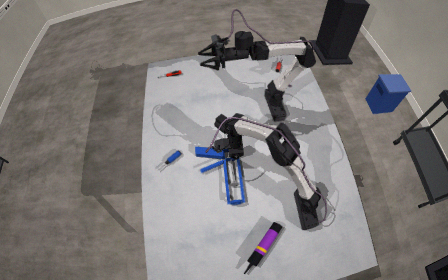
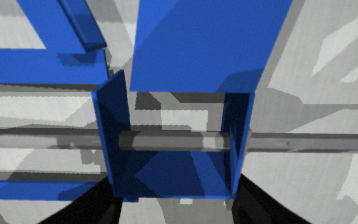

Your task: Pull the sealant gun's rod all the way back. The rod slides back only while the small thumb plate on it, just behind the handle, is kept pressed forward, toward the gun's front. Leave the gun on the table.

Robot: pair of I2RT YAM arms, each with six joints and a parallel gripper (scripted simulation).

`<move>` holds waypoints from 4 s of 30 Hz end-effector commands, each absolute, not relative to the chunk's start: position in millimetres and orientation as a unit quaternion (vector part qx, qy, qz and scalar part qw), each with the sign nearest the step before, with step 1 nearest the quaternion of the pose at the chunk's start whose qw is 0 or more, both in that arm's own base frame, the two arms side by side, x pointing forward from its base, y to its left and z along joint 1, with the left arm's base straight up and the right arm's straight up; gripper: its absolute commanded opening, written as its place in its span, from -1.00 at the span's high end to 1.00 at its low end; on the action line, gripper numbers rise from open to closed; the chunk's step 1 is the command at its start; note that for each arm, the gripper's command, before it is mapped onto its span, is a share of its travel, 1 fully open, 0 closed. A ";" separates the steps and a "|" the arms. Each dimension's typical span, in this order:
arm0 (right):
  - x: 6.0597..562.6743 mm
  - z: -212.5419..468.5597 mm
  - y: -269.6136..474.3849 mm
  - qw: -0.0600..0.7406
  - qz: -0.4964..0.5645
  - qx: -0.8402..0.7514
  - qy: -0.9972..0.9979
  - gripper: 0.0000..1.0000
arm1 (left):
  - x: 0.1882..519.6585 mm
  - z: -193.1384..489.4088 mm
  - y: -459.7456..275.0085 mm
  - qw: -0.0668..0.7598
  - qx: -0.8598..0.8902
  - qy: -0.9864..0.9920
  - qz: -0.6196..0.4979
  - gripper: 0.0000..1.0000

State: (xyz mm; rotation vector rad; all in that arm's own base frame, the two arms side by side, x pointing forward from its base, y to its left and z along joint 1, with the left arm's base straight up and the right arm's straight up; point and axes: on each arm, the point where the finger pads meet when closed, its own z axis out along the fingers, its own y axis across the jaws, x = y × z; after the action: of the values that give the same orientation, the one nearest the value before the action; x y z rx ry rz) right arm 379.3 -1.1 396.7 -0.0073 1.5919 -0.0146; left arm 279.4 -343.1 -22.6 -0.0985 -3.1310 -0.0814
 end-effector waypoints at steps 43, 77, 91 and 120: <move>297.6 4.9 93.1 0.190 0.153 -0.645 0.724 -0.23 | 281.9 -21.4 -348.0 -0.004 -0.029 -0.999 -0.015 -0.01; 297.9 -18.2 114.4 0.189 0.155 -0.654 0.716 0.29 | 281.9 -21.4 -348.0 -0.004 -0.029 -0.999 -0.015 -0.01; 294.6 -19.2 110.9 0.182 0.156 -0.653 0.718 0.37 | 279.6 -32.0 -344.6 0.004 -0.025 -0.999 -0.026 -0.01; 288.6 -27.2 47.4 0.123 0.104 -0.650 0.743 0.37 | 278.2 -34.6 -315.8 0.025 -0.016 -0.991 -0.129 -0.01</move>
State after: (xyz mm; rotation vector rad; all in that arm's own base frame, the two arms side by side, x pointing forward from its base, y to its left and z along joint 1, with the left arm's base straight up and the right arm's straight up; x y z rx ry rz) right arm 291.8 80.8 -26.4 -1.8535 2.0828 0.4210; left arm 281.9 -357.0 -22.4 -0.1145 -3.1206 -0.1020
